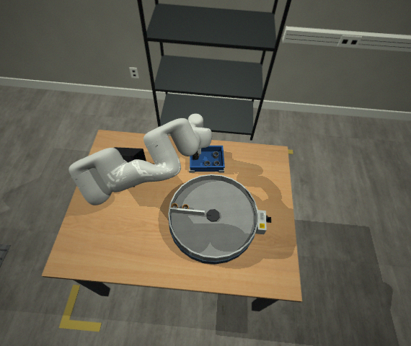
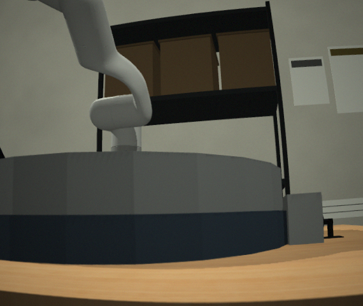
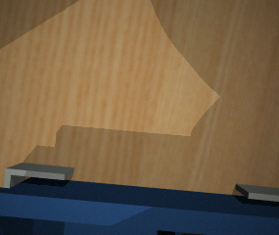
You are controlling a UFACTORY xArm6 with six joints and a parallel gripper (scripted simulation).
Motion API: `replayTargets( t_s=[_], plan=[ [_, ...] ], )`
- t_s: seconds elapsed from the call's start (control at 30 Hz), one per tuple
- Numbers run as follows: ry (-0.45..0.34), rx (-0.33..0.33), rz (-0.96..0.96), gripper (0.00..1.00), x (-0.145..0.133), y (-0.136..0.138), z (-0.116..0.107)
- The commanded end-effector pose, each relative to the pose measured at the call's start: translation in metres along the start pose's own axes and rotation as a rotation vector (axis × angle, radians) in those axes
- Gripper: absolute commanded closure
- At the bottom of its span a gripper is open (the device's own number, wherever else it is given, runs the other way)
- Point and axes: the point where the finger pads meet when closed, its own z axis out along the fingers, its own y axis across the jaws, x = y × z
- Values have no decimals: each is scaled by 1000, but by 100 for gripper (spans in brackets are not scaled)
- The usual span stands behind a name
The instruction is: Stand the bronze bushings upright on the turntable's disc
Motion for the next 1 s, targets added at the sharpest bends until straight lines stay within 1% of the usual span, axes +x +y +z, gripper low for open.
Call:
replayTargets(
  t_s=[0.0,0.23,0.27,0.97],
  plan=[
    [-4,-2,1,59,-2,0,-1],
    [-4,-2,1,59,-2,0,-1],
    [-4,-2,1,100,-2,0,-1],
    [-4,-2,1,100,-2,0,-1]
  ],
)
